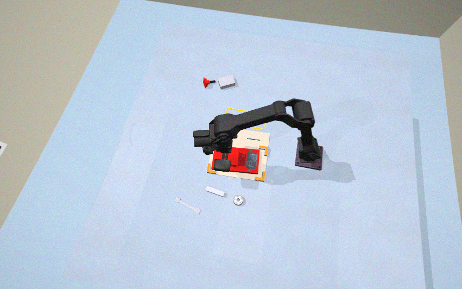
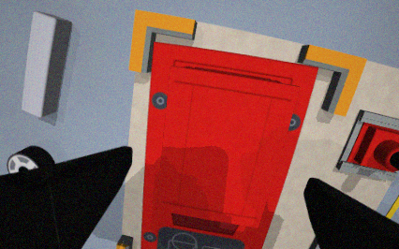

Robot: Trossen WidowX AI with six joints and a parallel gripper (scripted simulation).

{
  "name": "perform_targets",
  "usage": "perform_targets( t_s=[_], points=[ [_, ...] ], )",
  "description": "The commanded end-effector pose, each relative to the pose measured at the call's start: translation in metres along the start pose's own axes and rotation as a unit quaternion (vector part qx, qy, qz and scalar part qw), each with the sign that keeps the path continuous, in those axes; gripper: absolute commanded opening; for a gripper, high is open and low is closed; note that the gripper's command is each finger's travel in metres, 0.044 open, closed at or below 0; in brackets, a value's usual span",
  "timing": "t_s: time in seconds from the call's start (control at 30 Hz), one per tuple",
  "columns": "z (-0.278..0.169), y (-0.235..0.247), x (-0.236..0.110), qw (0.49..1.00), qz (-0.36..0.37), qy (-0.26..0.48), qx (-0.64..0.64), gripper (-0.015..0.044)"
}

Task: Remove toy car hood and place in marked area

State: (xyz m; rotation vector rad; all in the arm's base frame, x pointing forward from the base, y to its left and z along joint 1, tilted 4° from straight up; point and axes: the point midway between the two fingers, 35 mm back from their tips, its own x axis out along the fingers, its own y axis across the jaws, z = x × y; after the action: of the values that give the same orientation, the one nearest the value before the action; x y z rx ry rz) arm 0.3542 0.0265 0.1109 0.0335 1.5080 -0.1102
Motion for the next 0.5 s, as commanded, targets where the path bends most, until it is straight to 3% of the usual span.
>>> perform_targets(
  t_s=[0.0,0.47],
  points=[
    [-0.0009,-0.0006,0.0054,1.0,-0.002,0.004,0.0,0.044],
    [-0.0021,-0.0007,0.0143,1.0,-0.002,0.004,0.0,0.044]
  ],
)
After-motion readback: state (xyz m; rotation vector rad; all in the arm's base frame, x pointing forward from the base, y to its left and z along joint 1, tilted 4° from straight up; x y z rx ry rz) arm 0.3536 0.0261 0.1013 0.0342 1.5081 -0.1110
